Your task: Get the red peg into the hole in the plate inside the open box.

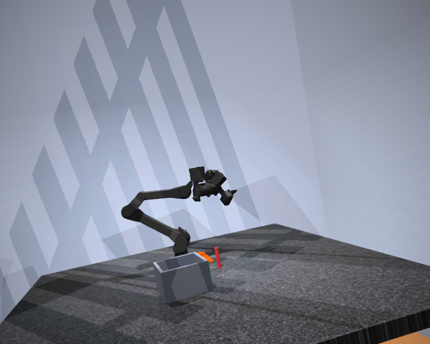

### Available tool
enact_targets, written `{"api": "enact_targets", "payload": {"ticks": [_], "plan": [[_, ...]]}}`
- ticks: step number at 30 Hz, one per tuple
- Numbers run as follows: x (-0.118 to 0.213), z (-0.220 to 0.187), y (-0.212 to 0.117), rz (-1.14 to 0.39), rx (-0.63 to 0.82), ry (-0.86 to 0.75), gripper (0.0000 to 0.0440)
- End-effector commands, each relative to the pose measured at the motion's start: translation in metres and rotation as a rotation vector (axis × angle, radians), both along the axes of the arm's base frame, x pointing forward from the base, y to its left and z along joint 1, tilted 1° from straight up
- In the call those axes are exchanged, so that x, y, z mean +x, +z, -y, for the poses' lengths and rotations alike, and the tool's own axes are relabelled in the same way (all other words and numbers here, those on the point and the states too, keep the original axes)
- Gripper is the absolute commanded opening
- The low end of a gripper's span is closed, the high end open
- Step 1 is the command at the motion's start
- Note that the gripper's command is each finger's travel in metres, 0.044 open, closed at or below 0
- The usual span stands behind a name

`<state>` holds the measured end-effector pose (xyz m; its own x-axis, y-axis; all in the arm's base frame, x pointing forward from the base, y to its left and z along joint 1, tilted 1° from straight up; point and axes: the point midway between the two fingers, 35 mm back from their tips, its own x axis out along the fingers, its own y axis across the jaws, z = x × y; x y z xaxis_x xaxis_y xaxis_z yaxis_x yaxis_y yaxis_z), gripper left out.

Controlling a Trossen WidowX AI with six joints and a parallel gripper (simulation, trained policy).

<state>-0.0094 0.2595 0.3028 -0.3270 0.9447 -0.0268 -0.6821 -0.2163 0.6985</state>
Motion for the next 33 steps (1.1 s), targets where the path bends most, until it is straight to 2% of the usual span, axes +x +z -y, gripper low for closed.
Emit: {"api": "enact_targets", "payload": {"ticks": [1,3,16,24,33], "plan": [[0.005,0.0,0.002,0.002,-0.003,-0.028,0.0421],[0.018,-0.001,0.005,-0.002,-0.016,-0.094,0.044],[0.107,0.01,0.006,-0.054,-0.164,-0.517,0.044],[0.148,0.029,-0.015,-0.147,-0.312,-0.734,0.044],[0.179,0.057,-0.051,-0.289,-0.504,-0.939,0.044]]}}
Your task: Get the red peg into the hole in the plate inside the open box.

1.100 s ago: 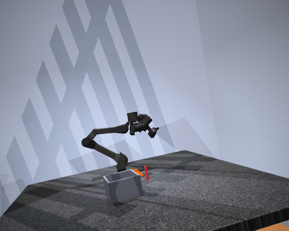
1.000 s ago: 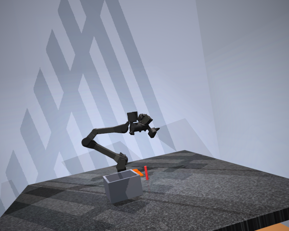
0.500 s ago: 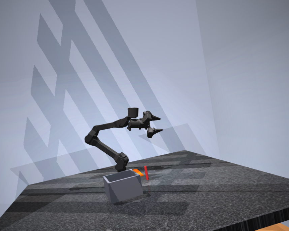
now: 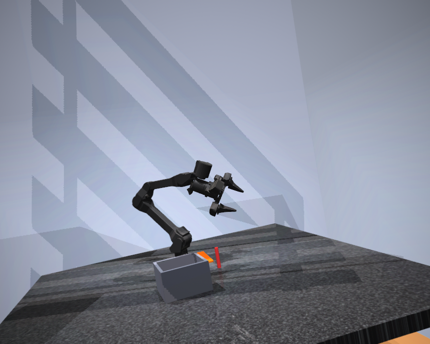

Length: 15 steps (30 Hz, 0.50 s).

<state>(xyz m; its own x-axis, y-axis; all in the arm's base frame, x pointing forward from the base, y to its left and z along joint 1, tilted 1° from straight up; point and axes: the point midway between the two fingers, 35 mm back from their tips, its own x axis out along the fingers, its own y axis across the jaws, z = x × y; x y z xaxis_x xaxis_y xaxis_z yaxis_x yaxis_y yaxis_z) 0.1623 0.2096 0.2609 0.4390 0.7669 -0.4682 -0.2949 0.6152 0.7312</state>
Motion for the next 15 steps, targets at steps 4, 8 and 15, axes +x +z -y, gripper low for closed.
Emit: {"api": "enact_targets", "payload": {"ticks": [4,8,15], "plan": [[0.015,0.022,-0.026,-0.131,-0.1,-0.15,0.044],[0.019,0.036,-0.043,-0.218,-0.162,-0.239,0.044],[0.022,0.061,-0.072,-0.377,-0.265,-0.391,0.044]]}}
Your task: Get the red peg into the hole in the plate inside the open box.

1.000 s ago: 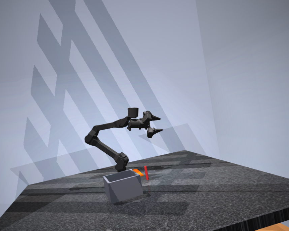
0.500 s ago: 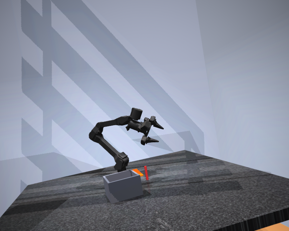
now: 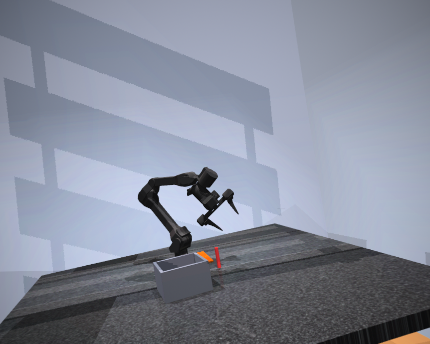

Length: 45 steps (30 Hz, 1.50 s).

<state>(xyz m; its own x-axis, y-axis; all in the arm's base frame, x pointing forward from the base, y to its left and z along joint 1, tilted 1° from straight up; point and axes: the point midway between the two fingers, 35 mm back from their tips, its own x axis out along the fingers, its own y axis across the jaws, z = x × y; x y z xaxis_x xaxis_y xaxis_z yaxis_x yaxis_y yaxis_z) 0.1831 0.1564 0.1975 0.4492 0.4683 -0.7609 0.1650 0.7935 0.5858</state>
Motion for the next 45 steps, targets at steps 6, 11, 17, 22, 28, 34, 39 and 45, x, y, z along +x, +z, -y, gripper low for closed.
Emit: {"api": "enact_targets", "payload": {"ticks": [6,11,17,22,28,34,39,45], "plan": [[-0.002,0.027,-0.034,-0.192,-0.114,-0.188,0.044],[-0.005,0.04,-0.056,-0.296,-0.175,-0.293,0.044],[-0.007,0.048,-0.085,-0.381,-0.218,-0.402,0.044],[-0.006,0.05,-0.11,-0.413,-0.219,-0.477,0.044],[-0.005,0.051,-0.133,-0.433,-0.203,-0.55,0.0433],[-0.009,0.053,-0.147,-0.476,-0.192,-0.608,0.0293],[-0.011,0.054,-0.148,-0.514,-0.182,-0.621,0.0161],[-0.012,0.055,-0.15,-0.559,-0.169,-0.628,0.0009]]}}
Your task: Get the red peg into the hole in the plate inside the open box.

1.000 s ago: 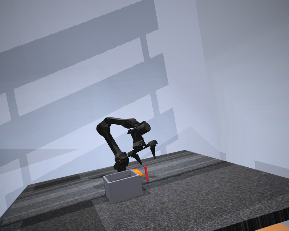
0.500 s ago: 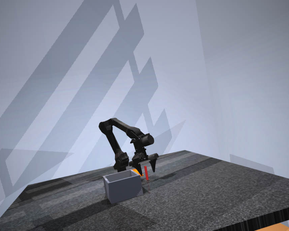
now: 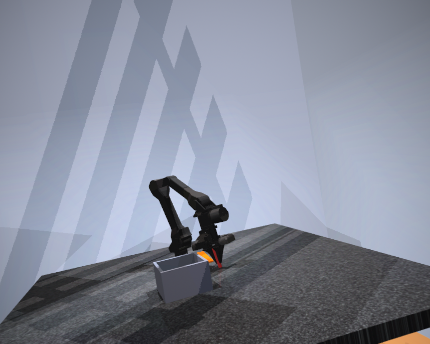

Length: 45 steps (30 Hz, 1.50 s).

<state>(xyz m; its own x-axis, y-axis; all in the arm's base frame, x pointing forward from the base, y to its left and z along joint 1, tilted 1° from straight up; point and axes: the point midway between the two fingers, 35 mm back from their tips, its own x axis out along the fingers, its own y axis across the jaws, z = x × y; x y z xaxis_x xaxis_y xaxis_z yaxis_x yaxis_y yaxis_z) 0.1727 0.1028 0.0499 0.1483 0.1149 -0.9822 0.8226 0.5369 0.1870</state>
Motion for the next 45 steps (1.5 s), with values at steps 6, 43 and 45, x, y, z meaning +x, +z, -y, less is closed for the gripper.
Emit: {"api": "enact_targets", "payload": {"ticks": [6,43,45], "plan": [[0.009,0.01,0.013,0.047,-0.034,0.015,0.0],[0.082,0.108,0.108,0.252,-0.265,-0.018,0.0],[0.086,0.114,0.108,0.252,-0.272,-0.03,0.0]]}}
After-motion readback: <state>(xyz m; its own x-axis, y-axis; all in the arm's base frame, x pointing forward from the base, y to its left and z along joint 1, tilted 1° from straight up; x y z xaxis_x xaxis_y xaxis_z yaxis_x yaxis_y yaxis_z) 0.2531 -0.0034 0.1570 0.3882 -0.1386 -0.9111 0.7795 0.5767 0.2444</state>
